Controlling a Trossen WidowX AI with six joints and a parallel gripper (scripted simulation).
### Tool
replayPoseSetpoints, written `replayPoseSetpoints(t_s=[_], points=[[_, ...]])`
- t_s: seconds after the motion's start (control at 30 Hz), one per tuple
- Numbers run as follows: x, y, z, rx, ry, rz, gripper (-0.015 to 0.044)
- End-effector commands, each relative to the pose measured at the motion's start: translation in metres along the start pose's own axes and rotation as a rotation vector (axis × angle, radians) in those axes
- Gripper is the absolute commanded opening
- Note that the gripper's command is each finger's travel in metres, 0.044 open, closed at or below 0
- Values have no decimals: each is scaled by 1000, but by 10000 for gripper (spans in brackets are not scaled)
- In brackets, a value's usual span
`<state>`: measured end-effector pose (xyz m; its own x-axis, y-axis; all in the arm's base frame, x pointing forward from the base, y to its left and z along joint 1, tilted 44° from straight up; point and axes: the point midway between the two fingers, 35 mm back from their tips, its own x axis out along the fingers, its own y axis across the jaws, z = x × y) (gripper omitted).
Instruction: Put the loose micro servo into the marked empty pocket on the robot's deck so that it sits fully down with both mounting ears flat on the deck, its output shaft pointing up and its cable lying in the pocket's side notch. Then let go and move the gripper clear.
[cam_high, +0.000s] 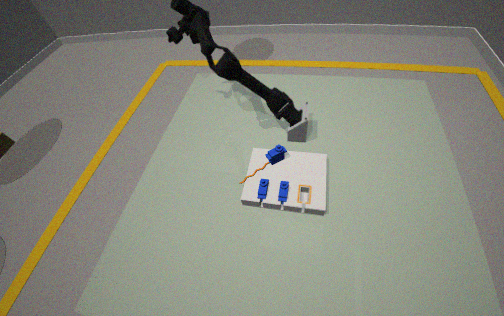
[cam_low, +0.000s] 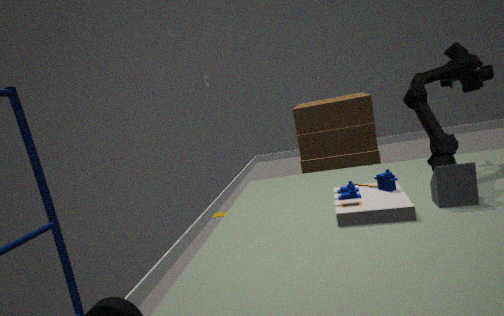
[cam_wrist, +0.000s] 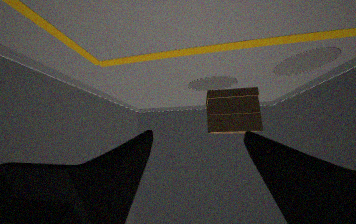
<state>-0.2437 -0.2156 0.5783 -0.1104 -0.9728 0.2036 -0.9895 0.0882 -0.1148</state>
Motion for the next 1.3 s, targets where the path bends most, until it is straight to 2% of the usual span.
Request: replayPoseSetpoints(t_s=[0.0,0.03,0.6,1.27], points=[[1,0,0,6,0,-1,426],[2,-1,1,17,-1,-3,440],[57,-37,46,548,-74,-90,440],[109,-114,113,1131,-293,-139,440]])
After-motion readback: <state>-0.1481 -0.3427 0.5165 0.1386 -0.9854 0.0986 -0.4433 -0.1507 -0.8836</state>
